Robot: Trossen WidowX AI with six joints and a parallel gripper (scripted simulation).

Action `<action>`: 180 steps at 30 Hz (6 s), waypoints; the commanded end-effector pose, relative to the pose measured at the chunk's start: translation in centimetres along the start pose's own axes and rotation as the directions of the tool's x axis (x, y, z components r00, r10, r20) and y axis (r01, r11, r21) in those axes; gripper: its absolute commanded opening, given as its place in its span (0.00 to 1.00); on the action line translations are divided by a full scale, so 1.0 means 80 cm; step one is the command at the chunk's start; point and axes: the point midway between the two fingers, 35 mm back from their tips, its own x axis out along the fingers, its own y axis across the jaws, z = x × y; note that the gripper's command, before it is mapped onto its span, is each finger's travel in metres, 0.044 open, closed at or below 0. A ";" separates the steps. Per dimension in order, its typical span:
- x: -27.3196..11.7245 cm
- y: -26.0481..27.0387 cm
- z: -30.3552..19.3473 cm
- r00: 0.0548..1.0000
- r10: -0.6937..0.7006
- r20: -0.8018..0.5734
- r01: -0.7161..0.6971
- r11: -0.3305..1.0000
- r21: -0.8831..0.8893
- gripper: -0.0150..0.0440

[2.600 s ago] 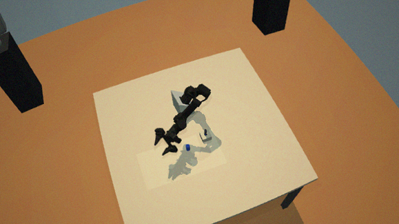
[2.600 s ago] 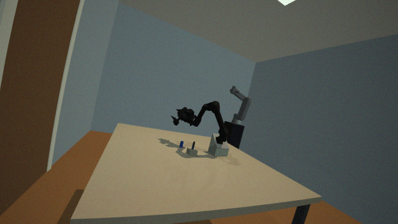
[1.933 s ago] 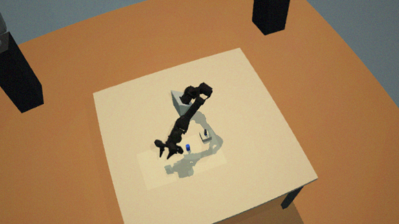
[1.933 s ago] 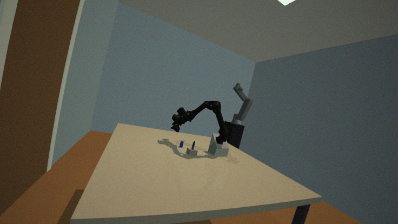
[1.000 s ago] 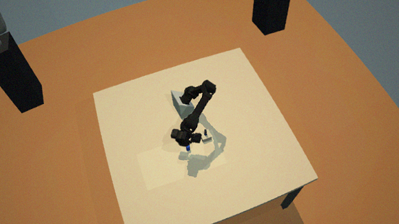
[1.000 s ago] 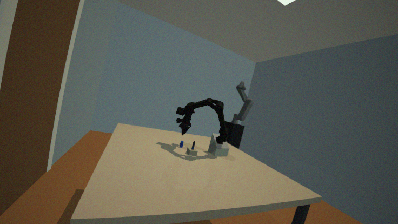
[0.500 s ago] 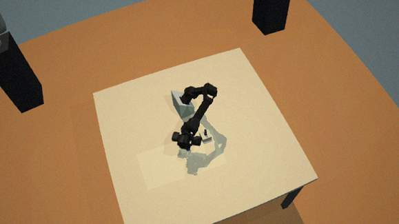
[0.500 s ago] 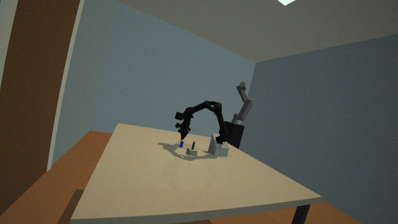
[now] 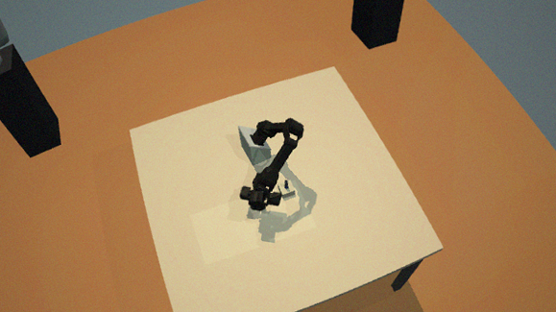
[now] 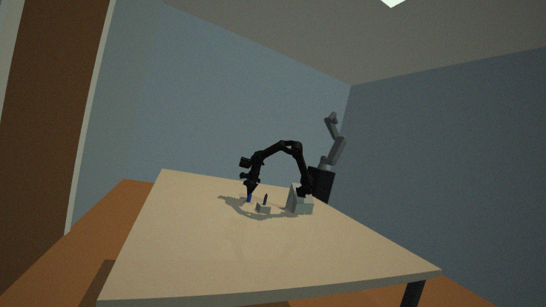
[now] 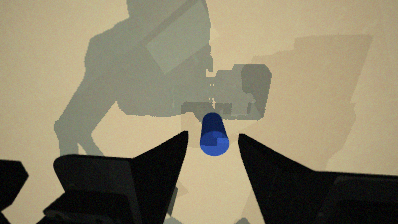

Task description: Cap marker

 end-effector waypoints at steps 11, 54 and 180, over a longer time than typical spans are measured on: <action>0.030 -0.001 -0.004 1.000 0.003 -0.009 -0.003 1.000 0.005 0.65; -0.044 0.005 -0.008 1.000 0.001 -0.008 -0.001 1.000 0.005 0.25; -0.111 0.118 -0.143 1.000 -0.001 -0.010 0.001 1.000 0.006 1.00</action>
